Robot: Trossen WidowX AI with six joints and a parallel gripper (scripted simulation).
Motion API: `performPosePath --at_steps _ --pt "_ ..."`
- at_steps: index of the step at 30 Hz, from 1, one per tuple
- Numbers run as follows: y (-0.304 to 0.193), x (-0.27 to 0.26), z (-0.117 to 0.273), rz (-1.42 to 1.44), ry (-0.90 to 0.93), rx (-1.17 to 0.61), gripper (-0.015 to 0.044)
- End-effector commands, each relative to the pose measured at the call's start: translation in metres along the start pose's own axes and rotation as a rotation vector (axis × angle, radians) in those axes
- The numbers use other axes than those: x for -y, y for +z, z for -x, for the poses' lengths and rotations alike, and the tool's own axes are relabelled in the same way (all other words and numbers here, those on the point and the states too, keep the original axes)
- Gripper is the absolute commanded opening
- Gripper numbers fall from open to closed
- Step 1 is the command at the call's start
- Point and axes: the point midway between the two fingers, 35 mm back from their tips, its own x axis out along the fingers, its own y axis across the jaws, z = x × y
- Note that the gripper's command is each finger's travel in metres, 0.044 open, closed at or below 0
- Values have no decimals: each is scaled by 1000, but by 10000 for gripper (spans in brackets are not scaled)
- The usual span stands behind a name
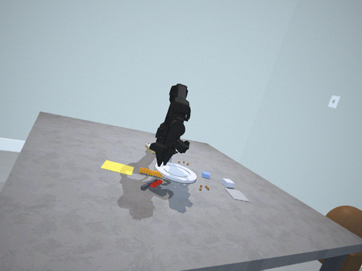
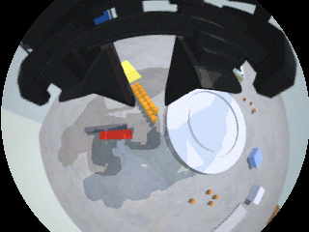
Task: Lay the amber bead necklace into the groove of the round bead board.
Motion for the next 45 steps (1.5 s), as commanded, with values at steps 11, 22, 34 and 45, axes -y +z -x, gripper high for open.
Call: performPosePath --at_steps 11,22,34,45 --pt "-1 5 -6 29 8 23 200" --pt "0 5 -20 31 12 24 200" --pt "0 3 -40 33 17 26 200" --pt "-1 4 -38 30 14 20 16"
